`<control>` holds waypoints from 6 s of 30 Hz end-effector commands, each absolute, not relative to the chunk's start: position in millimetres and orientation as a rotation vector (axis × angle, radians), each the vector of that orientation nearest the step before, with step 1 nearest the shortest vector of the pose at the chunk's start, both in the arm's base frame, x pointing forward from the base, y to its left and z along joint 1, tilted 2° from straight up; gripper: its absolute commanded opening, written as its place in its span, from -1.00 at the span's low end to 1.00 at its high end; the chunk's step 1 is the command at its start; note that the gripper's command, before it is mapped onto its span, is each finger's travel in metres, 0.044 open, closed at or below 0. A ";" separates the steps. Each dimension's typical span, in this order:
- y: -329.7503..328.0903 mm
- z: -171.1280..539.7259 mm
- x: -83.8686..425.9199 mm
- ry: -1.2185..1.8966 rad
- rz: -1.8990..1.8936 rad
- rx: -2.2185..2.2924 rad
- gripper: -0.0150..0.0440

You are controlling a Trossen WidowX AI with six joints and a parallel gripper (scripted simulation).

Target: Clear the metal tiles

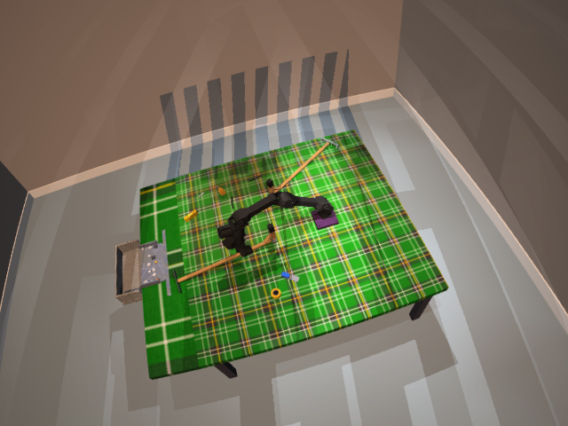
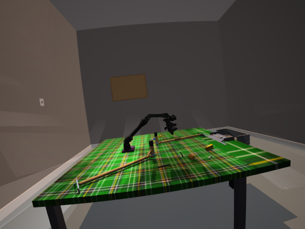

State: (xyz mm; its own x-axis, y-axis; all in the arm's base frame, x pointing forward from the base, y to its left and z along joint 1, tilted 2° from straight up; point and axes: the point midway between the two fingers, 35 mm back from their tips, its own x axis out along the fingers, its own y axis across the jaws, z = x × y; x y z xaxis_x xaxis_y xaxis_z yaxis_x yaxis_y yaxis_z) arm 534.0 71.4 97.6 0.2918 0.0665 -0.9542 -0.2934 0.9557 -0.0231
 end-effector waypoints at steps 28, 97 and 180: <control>71.4 97.6 534.0 1.254 0.242 -0.208 -0.49; 71.4 97.7 534.0 1.254 0.242 -0.208 -0.49; 71.5 98.5 533.9 1.252 0.241 -0.209 -0.40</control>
State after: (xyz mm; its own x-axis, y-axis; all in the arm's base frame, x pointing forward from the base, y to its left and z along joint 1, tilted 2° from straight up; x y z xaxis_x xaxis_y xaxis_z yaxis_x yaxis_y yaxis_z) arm 534.0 71.4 97.8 0.2923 0.0666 -0.9540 -0.2934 0.9557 -0.0232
